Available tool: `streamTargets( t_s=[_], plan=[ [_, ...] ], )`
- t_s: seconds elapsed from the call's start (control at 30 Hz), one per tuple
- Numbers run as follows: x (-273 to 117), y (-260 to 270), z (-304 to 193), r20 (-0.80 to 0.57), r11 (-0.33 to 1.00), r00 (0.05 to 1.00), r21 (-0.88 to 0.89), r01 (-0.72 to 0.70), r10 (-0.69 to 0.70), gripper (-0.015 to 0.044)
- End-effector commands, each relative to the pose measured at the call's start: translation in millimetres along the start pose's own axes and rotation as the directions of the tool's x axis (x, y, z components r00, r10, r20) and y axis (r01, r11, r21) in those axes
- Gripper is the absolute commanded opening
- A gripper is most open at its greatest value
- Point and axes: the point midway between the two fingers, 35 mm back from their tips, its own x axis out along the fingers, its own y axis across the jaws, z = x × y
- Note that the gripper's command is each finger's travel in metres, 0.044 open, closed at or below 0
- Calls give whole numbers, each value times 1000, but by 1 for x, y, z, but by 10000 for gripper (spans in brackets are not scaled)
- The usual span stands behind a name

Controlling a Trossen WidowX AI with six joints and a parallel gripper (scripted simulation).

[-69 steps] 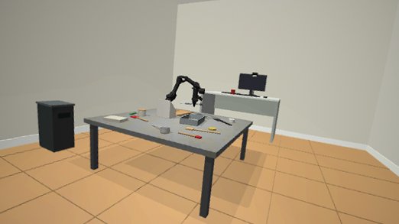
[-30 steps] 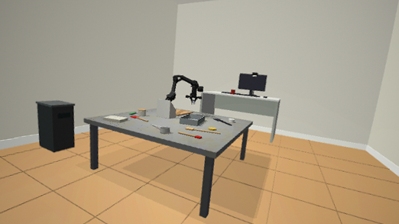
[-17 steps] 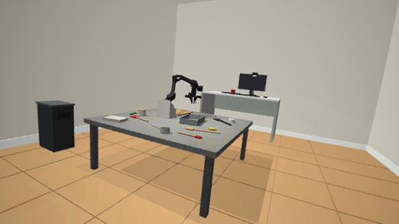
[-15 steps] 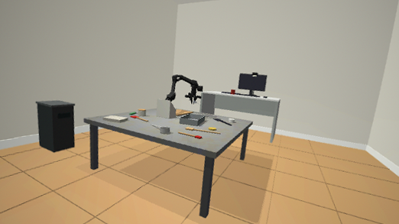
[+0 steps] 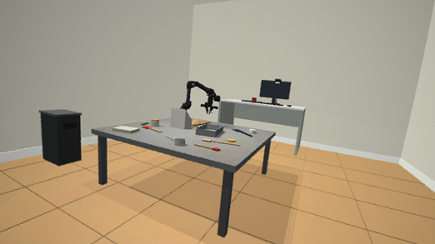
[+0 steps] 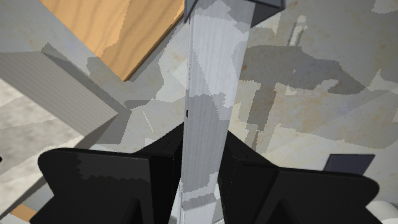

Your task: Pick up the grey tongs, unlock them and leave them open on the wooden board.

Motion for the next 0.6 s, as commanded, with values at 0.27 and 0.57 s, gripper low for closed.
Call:
streamTargets(
  t_s=[0.27,0.57],
  plan=[
    [8,10,35,-43,995,999,100,-23,28,-150],
    [12,20,59,-70,984,997,175,-26,39,-150]
  ],
)
